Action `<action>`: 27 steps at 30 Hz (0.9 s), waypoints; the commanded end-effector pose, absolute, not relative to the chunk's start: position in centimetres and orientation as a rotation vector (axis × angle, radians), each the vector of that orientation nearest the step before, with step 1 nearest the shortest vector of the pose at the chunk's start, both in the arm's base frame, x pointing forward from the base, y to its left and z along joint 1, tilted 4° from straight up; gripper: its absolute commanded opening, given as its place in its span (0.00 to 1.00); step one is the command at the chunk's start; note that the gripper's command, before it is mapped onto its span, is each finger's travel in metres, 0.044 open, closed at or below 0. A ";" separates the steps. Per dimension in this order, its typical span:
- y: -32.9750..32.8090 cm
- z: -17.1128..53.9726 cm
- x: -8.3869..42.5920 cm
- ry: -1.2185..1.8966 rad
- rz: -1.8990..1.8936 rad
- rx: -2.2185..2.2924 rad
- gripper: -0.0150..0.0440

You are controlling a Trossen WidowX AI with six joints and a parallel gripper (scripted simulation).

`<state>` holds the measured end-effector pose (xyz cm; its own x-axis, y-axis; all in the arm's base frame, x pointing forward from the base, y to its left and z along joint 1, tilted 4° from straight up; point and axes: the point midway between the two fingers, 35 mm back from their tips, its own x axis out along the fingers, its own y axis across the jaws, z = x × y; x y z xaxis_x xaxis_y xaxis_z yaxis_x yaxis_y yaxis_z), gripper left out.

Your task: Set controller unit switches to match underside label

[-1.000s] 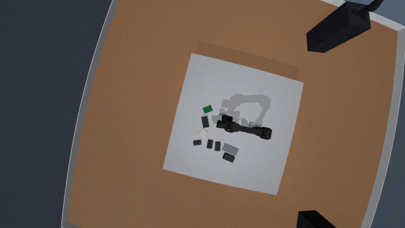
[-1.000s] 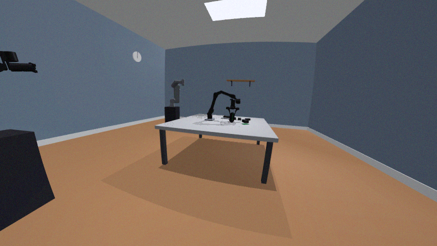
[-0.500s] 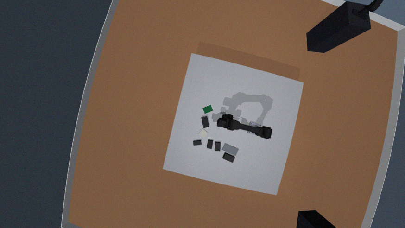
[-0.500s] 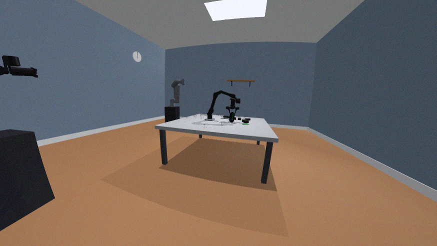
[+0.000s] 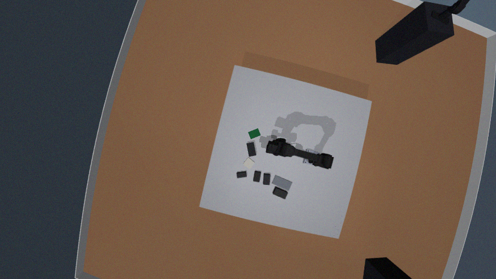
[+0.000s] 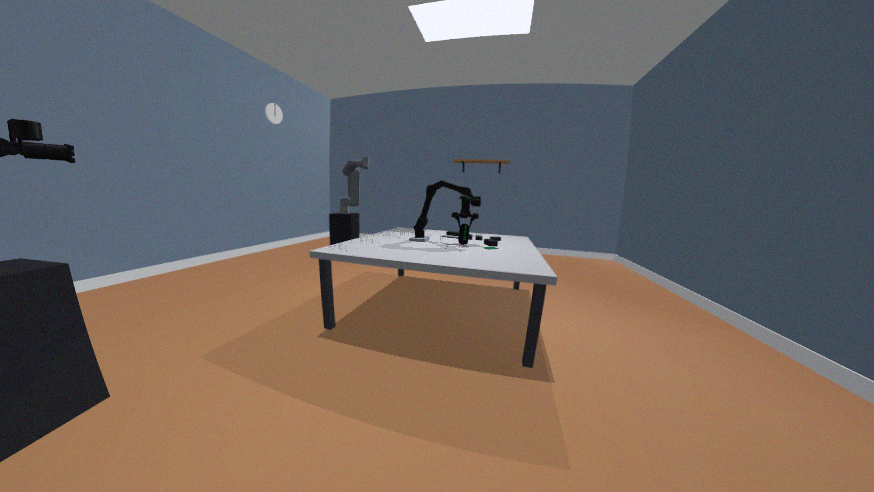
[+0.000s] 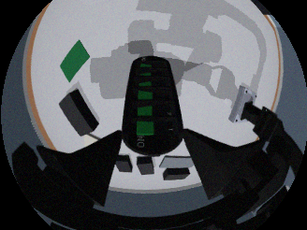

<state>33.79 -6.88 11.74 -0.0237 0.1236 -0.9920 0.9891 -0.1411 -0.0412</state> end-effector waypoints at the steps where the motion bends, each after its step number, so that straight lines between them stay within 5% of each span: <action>1: -7.6 11.9 33.8 1.247 -1.277 1.395 0.82; 27: -9.7 12.6 33.5 1.283 -1.248 1.436 0.82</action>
<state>33.51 -9.06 12.51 -0.0143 0.1775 -0.9840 0.9892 -0.1413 -0.0399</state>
